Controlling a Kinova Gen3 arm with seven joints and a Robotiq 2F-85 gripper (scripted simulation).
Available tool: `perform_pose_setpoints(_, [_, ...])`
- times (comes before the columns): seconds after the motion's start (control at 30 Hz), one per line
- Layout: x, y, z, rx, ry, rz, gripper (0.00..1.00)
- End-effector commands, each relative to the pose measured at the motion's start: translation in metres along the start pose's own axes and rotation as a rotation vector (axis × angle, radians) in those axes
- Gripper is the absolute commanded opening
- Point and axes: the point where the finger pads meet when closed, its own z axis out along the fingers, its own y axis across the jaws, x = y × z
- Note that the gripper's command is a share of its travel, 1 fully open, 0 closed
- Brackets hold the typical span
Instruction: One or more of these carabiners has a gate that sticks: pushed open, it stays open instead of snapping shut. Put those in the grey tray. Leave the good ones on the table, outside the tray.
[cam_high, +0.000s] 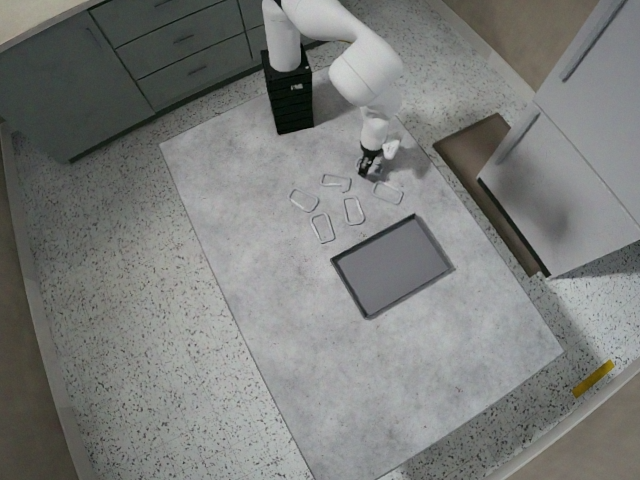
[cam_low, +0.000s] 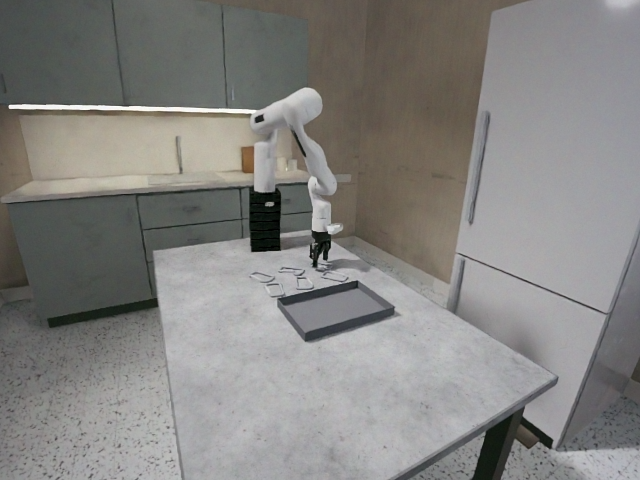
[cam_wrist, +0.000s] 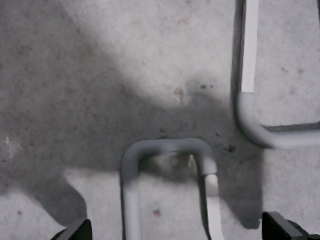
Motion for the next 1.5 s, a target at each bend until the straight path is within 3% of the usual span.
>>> perform_pose_setpoints(0.0, [0.001, 0.0, 0.0, 0.0, 0.001, 0.0, 1.0])
perform_pose_setpoints(0.67, [0.001, 0.0, 0.0, 0.0, 0.001, 0.0, 1.0])
perform_pose_setpoints(0.7, [-0.002, -0.001, -0.07, 0.0, 0.001, 0.0, 1.0])
perform_pose_setpoints(0.8, [-0.003, -0.002, -0.084, 0.0, 0.001, 0.0, 1.0])
perform_pose_setpoints(1.47, [-0.003, -0.003, -0.081, -0.002, 0.0, 0.005, 1.0])
